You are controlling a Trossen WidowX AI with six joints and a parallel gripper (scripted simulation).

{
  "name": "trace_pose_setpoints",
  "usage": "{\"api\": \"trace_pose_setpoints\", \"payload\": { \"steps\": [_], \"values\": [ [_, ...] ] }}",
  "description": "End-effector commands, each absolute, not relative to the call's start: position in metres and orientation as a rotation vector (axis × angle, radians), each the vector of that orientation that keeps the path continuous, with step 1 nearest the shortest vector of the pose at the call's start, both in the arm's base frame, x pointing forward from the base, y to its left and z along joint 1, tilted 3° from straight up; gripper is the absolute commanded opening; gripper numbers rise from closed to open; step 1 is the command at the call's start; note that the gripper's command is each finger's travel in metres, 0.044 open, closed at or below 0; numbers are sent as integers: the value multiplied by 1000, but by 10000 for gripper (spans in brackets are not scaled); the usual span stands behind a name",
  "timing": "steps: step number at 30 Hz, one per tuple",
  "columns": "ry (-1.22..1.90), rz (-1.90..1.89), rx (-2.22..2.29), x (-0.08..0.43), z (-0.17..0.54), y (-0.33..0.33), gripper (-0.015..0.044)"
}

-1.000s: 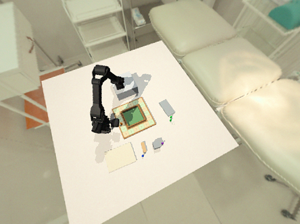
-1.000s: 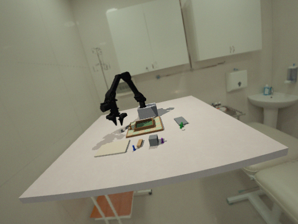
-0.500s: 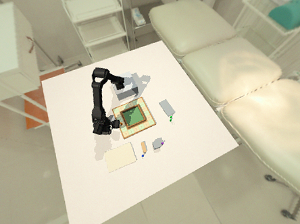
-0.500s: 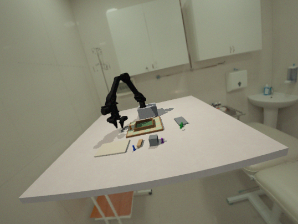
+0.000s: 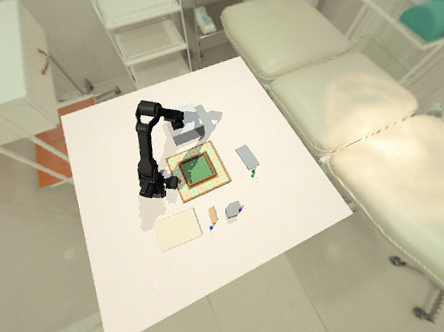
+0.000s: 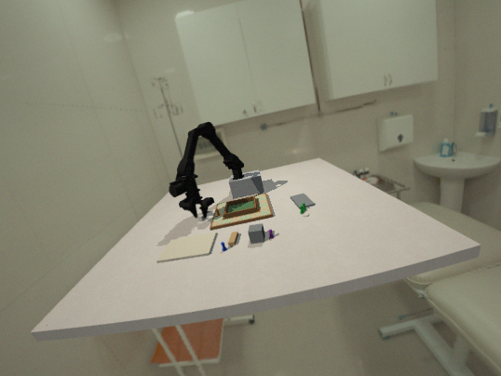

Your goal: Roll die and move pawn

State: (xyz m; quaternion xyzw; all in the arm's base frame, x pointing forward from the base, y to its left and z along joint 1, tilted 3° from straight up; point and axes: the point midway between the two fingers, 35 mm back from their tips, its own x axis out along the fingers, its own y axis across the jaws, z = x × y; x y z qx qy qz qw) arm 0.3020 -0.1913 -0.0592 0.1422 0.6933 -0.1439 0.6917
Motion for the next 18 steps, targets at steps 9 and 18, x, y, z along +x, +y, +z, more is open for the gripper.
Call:
{"api": "trace_pose_setpoints", "payload": {
  "steps": [9,18],
  "values": [
    [1562,-321,318,298,-65,-190,97],
    [1562,-321,318,303,-36,-191,0]
  ]
}}
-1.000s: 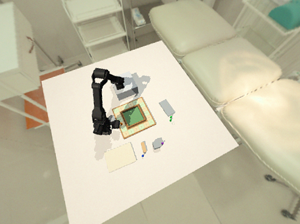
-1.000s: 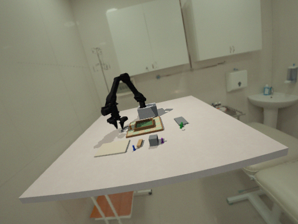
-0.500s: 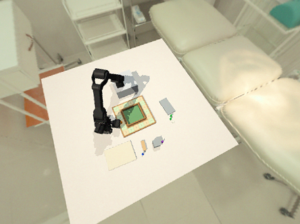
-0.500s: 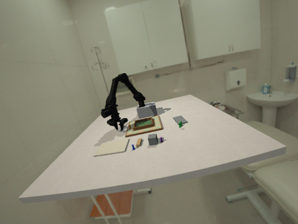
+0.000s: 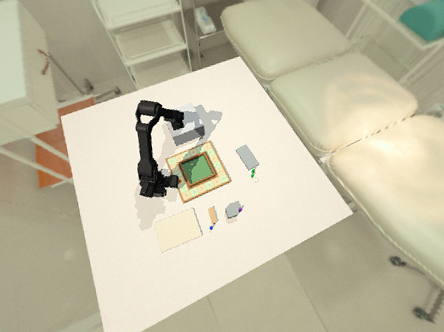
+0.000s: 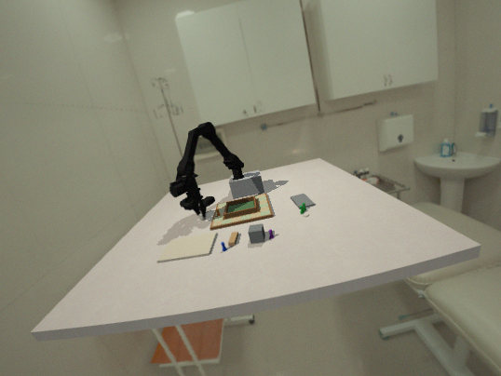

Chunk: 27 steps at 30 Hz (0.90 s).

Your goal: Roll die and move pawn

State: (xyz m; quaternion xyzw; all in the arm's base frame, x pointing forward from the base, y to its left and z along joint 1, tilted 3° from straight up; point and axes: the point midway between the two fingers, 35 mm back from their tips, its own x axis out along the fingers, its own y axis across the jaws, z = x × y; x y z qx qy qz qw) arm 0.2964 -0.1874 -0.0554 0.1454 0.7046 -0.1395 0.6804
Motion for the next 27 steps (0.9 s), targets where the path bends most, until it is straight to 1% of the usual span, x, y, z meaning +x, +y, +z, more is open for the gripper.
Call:
{"api": "trace_pose_setpoints", "payload": {
  "steps": [1,11,15,27],
  "values": [
    [1561,-321,318,304,-27,-191,0],
    [1562,-320,319,302,56,-184,0],
    [1562,-313,312,303,57,-179,0],
    [1575,-181,192,310,44,-106,0]
  ]
}}
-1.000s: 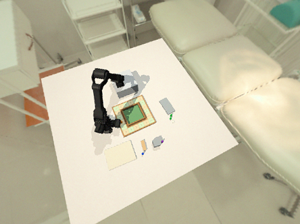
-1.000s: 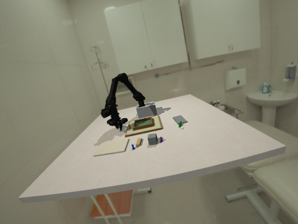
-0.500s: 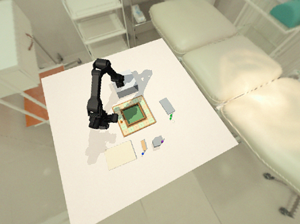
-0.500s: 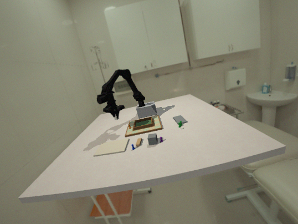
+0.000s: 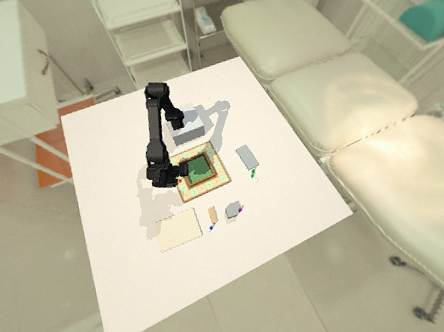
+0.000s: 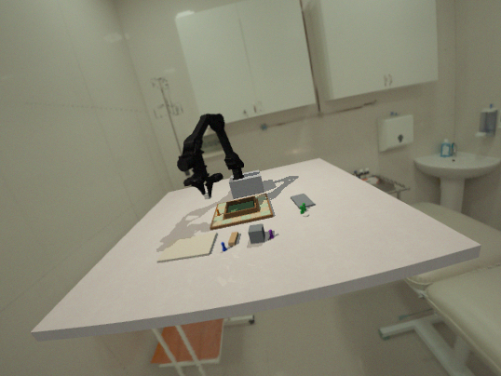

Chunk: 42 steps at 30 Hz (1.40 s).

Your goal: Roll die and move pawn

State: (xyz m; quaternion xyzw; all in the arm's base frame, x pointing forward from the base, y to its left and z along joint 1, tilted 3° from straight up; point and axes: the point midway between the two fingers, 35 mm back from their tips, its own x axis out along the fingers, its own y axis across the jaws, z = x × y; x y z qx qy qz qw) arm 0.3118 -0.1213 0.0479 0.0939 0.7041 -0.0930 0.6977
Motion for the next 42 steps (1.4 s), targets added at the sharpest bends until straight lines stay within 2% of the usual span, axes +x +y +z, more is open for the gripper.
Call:
{"api": "trace_pose_setpoints", "payload": {
  "steps": [1,21,26,42],
  "values": [
    [1576,-170,182,310,43,-100,0],
    [1586,53,-21,279,19,11,0],
    [1580,70,-35,275,17,18,0],
    [1060,71,-13,290,-3,17,0]
  ]
}}
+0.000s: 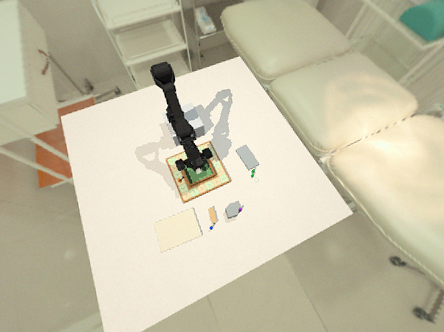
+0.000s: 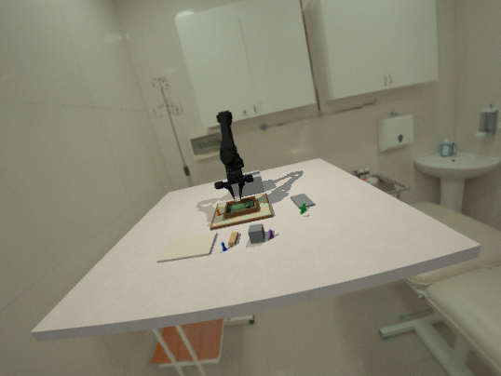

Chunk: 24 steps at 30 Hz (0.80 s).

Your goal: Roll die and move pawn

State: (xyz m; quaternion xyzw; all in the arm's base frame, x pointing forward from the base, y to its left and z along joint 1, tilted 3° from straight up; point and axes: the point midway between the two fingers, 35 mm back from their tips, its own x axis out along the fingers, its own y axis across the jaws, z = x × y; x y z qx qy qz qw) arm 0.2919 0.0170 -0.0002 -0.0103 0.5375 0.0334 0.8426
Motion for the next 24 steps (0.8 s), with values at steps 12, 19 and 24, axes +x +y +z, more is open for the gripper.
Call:
{"api": "trace_pose_setpoints", "payload": {
  "steps": [12,19,24],
  "values": [
    [739,72,-4,291,-3,17,0],
    [740,72,-4,271,24,17,0],
    [741,72,-4,251,36,16,0]
  ]
}}
